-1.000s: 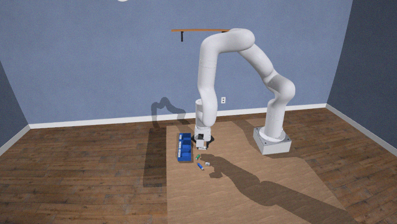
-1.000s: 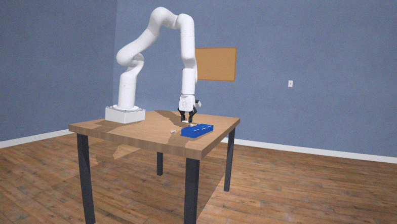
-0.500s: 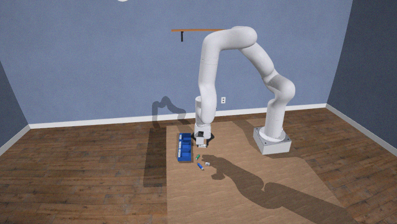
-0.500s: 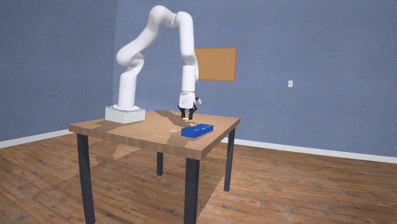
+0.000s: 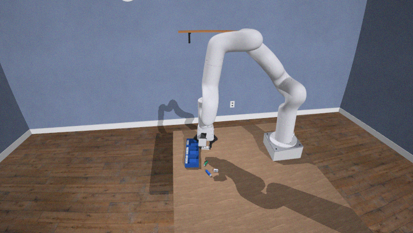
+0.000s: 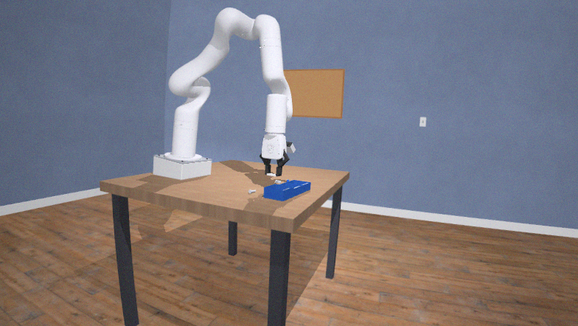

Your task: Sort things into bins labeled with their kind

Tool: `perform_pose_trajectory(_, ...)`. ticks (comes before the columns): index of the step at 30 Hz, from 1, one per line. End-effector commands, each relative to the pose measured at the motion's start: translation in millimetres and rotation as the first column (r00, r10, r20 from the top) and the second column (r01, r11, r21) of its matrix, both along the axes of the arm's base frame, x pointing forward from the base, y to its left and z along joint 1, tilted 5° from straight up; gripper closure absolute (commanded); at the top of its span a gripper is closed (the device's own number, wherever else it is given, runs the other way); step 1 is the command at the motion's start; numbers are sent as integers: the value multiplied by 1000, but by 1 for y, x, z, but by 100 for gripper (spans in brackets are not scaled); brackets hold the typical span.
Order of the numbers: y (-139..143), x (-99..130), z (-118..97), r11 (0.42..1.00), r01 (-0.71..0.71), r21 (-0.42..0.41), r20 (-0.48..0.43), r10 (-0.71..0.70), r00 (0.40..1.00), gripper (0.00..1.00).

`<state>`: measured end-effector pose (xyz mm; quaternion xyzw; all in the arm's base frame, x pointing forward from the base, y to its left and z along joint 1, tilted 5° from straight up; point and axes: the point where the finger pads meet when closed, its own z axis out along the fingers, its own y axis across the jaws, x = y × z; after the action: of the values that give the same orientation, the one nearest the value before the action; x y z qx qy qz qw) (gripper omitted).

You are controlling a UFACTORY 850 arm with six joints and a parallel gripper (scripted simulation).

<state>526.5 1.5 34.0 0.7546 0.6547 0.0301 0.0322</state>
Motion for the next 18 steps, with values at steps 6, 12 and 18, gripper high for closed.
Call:
perform_pose_trajectory(6,-38,28,3,1000,-2,8,-1,3,1000,100)
perform_pose_trajectory(12,-62,46,4,978,207,26,-3,-207,978,100)
perform_pose_trajectory(18,-81,60,5,921,388,44,-7,-388,922,100)
